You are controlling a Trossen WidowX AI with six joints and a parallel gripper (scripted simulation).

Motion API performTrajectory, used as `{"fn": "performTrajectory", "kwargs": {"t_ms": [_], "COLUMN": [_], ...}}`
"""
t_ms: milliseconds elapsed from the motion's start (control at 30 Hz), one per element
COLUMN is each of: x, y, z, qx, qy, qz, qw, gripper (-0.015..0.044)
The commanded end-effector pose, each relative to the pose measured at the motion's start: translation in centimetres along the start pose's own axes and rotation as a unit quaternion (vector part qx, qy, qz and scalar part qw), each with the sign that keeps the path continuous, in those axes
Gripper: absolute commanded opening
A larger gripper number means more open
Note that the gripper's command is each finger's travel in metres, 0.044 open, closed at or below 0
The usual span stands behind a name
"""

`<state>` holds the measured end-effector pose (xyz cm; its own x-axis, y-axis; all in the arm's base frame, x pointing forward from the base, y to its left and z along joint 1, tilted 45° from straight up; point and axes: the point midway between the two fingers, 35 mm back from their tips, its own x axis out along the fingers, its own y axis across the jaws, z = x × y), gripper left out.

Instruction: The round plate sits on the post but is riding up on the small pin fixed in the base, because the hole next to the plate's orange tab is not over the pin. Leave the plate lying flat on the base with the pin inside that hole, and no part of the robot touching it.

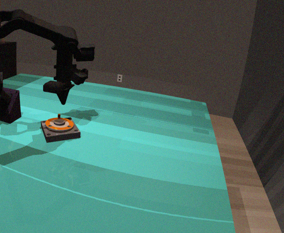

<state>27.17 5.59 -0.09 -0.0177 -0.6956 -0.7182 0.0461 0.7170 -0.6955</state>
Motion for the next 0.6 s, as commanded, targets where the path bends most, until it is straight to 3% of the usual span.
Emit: {"fn": "performTrajectory", "kwargs": {"t_ms": [0,200,567], "x": [1.2,4.4,4.7], "y": [0.3,0.3,0.0], "z": [0.0,0.0,-0.6], "qx": [-0.008,-0.008,-0.008], "qy": [0.003,0.003,0.003], "qz": [-0.001,-0.002,-0.002], "qw": [1.000,1.000,1.000], "gripper": [0.0000,0.0000,0.0000]}}
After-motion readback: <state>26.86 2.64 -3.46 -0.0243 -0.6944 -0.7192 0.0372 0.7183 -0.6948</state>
